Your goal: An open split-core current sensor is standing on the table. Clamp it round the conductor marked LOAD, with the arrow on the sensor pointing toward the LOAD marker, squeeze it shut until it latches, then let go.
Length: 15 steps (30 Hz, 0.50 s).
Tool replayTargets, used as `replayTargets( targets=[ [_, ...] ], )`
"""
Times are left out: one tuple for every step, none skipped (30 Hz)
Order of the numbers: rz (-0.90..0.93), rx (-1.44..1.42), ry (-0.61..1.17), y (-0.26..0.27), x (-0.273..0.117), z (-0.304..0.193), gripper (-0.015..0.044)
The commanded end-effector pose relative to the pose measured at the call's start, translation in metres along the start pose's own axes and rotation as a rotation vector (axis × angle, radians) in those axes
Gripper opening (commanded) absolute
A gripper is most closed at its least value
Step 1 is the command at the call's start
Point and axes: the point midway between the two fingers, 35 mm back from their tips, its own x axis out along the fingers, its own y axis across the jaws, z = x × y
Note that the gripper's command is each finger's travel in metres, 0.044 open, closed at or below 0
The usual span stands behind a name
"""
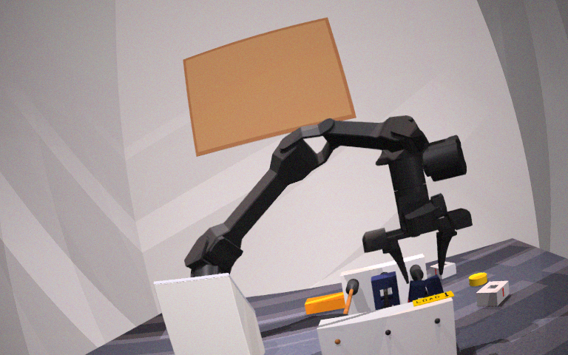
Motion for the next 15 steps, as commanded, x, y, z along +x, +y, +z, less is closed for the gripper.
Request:
replayTargets(
  targets=[
    [0.000,-0.001,0.000,0.000,0.000,0.000,0.0368],
    [0.000,-0.001,0.000,0.000,0.000,0.000,0.0394],
    [0.000,-0.001,0.000,0.000,0.000,0.000,0.0420],
    [0.000,-0.001,0.000,0.000,0.000,0.000,0.0440],
    [0.000,-0.001,0.000,0.000,0.000,0.000,0.0440],
    [0.000,-0.001,0.000,0.000,0.000,0.000,0.0440],
    [0.000,-0.001,0.000,0.000,0.000,0.000,0.0440],
    [0.000,-0.001,0.000,0.000,0.000,0.000,0.0440],
    [0.000,-0.001,0.000,0.000,0.000,0.000,0.0440],
    [0.000,-0.001,0.000,0.000,0.000,0.000,0.0440],
    [0.000,-0.001,0.000,0.000,0.000,0.000,0.0440],
    [-0.002,-0.001,0.000,0.000,0.003,0.000,0.0440],
    [-0.006,0.000,0.001,0.000,0.012,-0.001,0.0440],
    [-0.012,0.001,0.003,0.000,0.027,-0.001,0.0440],
    [-0.016,0.002,0.005,0.000,0.036,-0.002,0.0440]
  ],
)
